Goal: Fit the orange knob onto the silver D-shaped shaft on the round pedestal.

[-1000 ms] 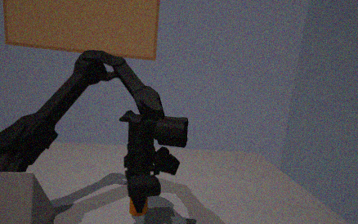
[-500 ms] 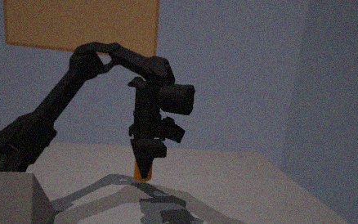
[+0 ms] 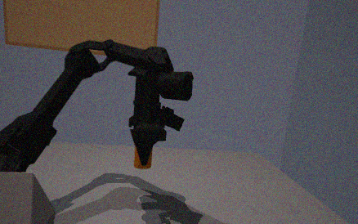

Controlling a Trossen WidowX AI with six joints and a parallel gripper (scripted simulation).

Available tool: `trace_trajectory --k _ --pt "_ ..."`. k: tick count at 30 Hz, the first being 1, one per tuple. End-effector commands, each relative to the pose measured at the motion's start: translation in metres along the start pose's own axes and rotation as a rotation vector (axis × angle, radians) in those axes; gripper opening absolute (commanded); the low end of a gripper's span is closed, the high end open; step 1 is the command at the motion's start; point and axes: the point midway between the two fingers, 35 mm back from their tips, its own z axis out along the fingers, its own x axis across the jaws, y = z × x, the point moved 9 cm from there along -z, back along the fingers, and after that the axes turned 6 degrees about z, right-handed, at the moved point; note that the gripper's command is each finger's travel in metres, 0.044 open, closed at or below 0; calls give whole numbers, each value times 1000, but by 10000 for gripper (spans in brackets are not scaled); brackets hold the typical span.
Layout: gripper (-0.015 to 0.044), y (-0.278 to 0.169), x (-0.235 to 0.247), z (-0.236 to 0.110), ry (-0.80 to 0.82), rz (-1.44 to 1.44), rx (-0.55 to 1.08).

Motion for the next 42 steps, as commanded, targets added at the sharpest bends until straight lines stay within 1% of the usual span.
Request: trace_trajectory --k 1,8,19,34,36,42 --pt "0 -2 13 -8 -81 0 -13" --pt "0 -4 38 -21 -226 1 -27" --pt "0 -10 86 -42 -518 4 -61" --pt "0 -16 134 -57 -844 6 -96" --pt "0 -16 139 -58 -876 6 -101" --pt "0 -16 139 -58 -880 6 -101"
